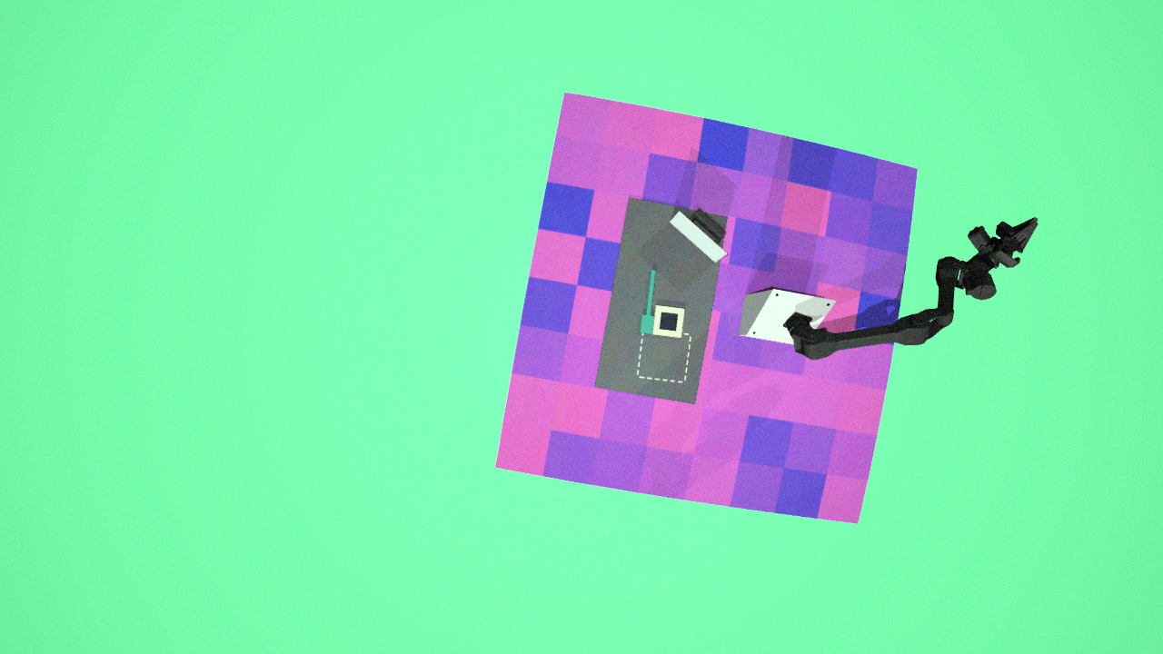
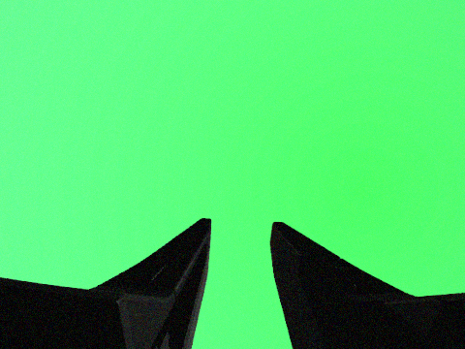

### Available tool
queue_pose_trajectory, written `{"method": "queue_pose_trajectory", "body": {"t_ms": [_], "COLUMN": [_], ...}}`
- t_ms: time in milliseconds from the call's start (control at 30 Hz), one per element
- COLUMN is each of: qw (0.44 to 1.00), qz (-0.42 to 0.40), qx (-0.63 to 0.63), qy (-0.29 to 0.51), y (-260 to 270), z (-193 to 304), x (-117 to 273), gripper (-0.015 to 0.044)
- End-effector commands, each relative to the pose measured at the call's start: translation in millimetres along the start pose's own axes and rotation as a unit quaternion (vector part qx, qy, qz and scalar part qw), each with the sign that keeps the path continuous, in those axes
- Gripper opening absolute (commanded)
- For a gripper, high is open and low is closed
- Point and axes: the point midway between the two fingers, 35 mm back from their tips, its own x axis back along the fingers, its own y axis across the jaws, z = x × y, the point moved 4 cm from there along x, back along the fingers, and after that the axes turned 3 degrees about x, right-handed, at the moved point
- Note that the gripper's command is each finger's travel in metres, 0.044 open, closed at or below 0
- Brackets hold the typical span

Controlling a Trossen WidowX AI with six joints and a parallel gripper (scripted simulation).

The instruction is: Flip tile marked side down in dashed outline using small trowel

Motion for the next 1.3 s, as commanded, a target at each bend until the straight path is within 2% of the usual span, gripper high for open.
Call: {"method": "queue_pose_trajectory", "body": {"t_ms": [0, 167, 667, 1267], "qw": [0.999, 0.996, 0.951, 0.841], "qz": [0.001, -0.006, -0.044, -0.159], "qx": [-0.028, -0.08, -0.258, -0.435], "qy": [-0.019, -0.044, -0.167, -0.28], "y": [-10, -15, -56, -109], "z": [-16, -38, -151, -277], "x": [-21, -40, -104, -129], "gripper": [0.01, 0.01, 0.01, 0.01]}}
